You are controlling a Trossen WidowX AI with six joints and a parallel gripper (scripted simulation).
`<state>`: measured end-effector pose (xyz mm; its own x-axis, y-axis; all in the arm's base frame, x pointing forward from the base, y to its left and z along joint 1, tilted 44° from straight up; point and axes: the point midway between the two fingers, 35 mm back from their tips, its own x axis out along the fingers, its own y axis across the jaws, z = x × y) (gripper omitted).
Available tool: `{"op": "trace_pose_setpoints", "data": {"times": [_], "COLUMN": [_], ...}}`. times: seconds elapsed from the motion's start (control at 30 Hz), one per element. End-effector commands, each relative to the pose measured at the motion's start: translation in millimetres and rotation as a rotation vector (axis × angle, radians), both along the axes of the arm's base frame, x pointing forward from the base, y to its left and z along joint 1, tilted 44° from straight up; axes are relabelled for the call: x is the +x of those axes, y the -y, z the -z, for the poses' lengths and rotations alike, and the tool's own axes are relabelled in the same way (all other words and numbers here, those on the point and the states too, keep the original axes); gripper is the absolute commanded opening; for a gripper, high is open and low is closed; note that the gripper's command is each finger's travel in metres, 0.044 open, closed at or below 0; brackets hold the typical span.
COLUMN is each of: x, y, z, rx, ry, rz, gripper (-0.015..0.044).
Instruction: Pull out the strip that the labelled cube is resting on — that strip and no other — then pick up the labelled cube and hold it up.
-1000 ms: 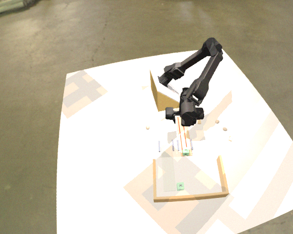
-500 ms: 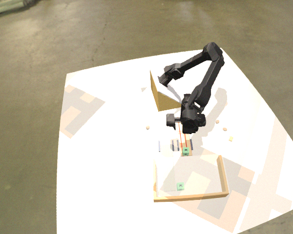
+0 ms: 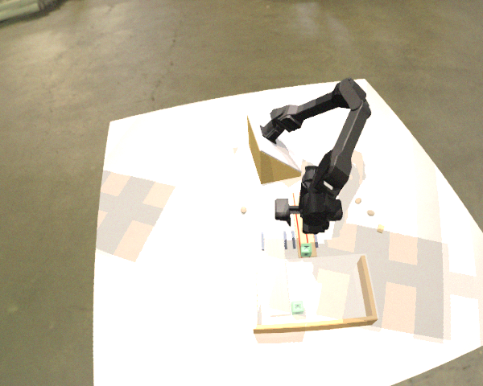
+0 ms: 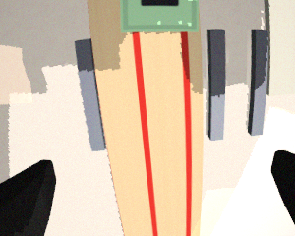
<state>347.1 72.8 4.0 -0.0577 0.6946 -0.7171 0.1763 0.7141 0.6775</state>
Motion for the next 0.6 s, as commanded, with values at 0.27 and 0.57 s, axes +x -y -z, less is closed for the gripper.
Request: {"op": "trace_pose_setpoints", "data": {"times": [0.27,0.57], "x": [39,64], "y": [7,12], "z": [0,-1], "rx": [-0.005,-0.005], "ry": [0.011,0.012], "rz": [-0.002,-0.002], "gripper": [0.0440,0.0440]}}
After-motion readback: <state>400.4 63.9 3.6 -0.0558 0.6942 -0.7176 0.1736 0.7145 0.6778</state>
